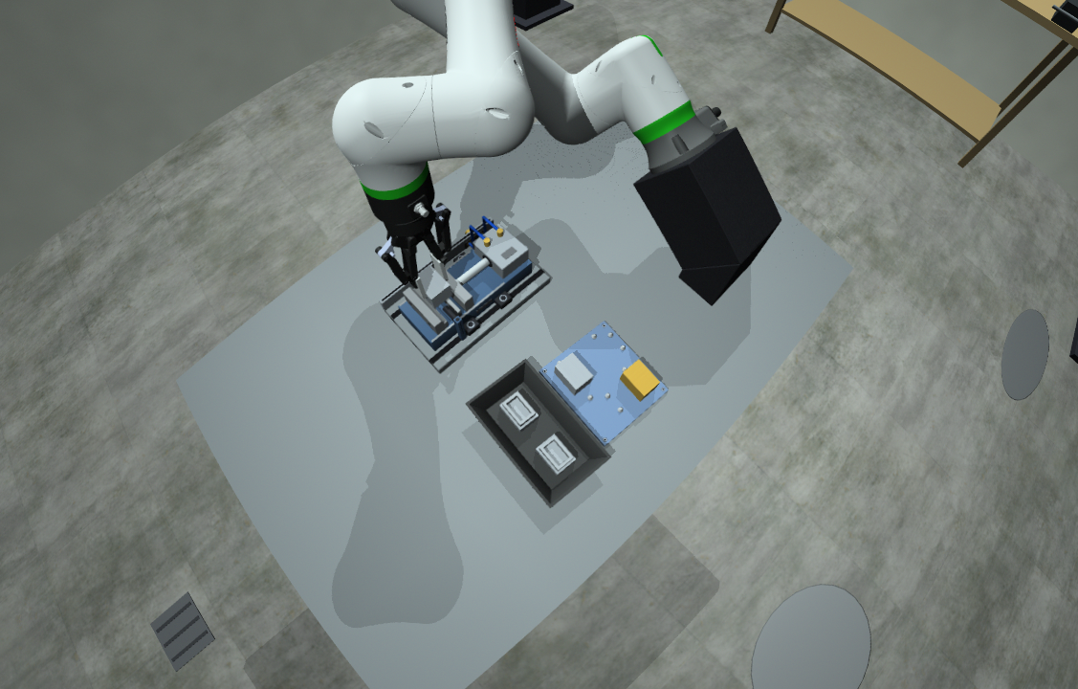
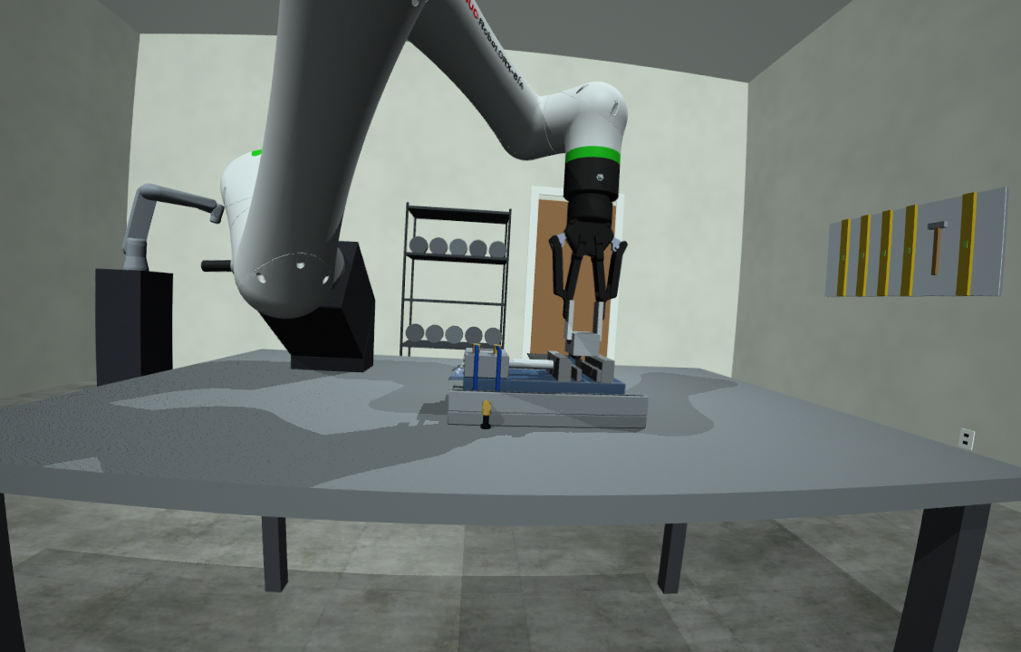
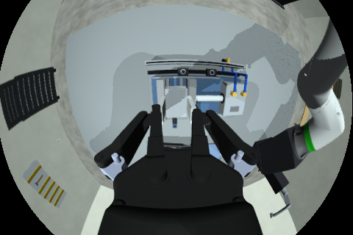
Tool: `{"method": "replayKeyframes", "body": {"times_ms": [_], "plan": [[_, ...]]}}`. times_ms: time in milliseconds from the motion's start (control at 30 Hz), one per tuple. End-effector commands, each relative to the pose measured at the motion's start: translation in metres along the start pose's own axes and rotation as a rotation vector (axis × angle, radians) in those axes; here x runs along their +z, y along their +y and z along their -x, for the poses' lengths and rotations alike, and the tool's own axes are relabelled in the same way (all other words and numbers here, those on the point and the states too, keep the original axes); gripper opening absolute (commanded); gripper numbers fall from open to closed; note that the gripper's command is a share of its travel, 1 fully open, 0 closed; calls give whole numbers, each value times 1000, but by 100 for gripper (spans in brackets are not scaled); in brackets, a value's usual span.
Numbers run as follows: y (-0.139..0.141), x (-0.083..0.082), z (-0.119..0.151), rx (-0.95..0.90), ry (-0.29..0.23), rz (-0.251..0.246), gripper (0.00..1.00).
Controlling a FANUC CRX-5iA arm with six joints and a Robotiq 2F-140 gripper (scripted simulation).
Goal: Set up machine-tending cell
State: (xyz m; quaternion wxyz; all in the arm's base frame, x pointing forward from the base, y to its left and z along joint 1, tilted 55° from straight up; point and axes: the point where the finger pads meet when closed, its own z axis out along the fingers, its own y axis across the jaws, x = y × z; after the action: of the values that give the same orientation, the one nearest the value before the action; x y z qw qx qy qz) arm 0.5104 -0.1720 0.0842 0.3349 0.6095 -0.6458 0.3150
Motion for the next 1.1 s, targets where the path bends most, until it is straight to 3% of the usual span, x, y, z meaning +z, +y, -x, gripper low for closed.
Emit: {"method": "replayKeyframes", "body": {"times_ms": [0, 1067], "plan": [[0, 0, 0, 0, 0, 0, 0], [0, 11, 0, 0, 0, 0, 0]]}}
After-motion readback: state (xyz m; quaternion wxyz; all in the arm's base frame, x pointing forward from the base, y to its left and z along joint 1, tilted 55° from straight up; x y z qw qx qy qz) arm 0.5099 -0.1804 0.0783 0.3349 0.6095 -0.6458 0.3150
